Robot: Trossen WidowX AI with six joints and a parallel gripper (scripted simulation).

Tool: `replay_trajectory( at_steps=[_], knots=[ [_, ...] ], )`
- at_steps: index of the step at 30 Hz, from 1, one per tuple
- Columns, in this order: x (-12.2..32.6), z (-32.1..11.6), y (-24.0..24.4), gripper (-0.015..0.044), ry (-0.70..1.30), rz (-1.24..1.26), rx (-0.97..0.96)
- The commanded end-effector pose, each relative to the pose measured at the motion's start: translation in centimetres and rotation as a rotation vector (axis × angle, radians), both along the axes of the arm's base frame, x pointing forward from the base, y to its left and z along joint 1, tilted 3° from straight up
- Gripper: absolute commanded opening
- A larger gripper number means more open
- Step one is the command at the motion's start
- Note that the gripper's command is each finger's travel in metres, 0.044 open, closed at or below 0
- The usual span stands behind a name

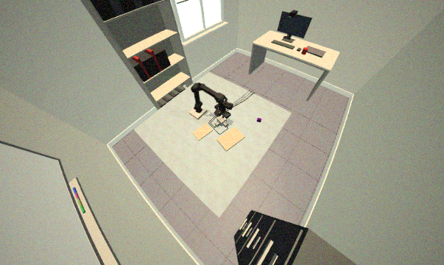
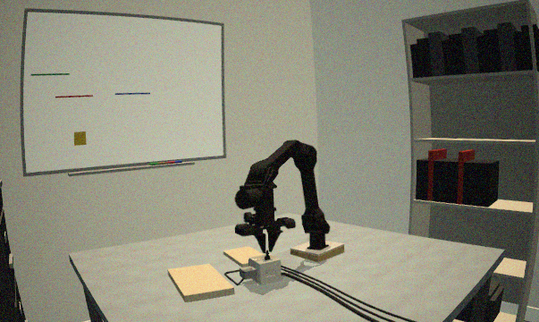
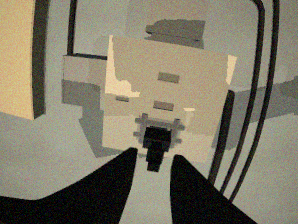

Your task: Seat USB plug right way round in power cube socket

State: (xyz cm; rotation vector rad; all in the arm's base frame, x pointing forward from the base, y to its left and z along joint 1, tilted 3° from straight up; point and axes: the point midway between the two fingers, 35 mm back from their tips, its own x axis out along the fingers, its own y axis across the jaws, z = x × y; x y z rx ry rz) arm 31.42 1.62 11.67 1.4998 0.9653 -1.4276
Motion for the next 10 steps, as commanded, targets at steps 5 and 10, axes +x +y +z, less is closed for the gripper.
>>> replay_trajectory(
  at_steps=[5, 10],
  knots=[
    [-0.02, 0.60, 0.03, 0.0095, 0.000, 0.000, 0.000],
    [-0.04, 1.10, 0.06, 0.0095, 0.000, 0.000, 0.000]
  ],
)
